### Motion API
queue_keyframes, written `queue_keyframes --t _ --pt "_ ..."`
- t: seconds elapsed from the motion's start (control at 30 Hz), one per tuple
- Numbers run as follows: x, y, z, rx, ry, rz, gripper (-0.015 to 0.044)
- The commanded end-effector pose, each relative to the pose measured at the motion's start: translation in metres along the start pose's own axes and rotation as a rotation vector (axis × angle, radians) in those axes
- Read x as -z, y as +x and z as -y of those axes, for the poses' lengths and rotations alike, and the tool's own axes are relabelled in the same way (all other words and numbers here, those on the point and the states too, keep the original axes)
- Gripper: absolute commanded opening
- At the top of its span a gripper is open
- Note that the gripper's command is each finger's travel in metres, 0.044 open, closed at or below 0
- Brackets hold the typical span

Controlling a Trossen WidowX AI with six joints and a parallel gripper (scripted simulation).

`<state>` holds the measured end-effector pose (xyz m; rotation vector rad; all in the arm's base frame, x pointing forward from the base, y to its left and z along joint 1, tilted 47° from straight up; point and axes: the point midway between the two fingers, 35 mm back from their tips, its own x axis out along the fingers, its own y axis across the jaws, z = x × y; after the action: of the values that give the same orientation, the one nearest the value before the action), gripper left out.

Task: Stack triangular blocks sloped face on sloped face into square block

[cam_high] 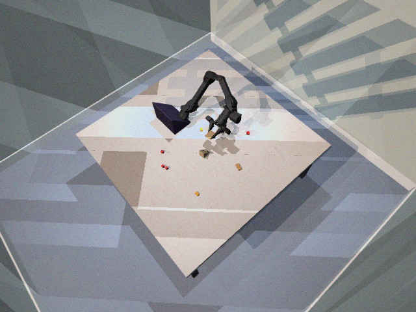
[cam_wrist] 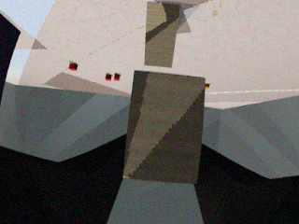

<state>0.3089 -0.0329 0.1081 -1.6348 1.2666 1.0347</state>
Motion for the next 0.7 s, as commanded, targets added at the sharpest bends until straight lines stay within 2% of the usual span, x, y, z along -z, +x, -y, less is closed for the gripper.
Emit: queue_keyframes --t 0.0,0.13,0.67 --pt "0.009 0.007 -0.01 0.003 -0.006 -0.003 0.0" --pt "0.007 0.01 -0.01 0.003 -0.006 -0.004 0.0" --pt "-0.047 0.057 -0.005 0.004 -0.005 -0.002 0.0"
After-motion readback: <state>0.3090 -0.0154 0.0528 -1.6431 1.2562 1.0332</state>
